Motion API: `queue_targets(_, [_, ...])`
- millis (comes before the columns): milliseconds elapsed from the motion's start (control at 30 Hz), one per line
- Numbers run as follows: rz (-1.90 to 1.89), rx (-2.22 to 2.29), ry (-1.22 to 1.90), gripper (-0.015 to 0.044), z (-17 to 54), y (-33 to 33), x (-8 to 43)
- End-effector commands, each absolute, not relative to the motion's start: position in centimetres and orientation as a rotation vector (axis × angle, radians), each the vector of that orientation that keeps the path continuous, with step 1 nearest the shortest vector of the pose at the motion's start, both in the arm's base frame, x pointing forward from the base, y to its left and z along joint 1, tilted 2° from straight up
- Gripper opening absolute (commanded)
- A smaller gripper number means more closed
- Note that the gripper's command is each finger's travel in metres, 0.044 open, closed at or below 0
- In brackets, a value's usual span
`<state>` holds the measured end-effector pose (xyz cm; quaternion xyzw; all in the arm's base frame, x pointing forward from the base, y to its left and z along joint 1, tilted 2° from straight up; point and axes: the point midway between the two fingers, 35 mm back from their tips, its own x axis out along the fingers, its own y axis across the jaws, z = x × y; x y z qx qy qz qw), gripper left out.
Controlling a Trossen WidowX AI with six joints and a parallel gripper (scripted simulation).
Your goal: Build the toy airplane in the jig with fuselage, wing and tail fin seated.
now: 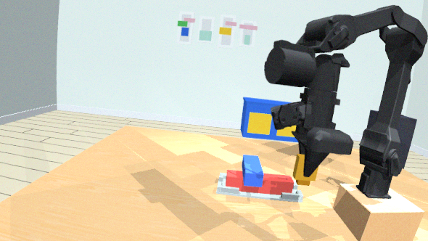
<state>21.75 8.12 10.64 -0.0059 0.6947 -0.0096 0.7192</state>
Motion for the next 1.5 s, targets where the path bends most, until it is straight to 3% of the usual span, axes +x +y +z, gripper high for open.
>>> queue_targets(0, [-0.019,-0.016,1.54,0.0,10.3,7.1,22.0])
queue_targets(1467, [-0.024,-0.032,1.538,0.0,7.9,-7.0,22.2])
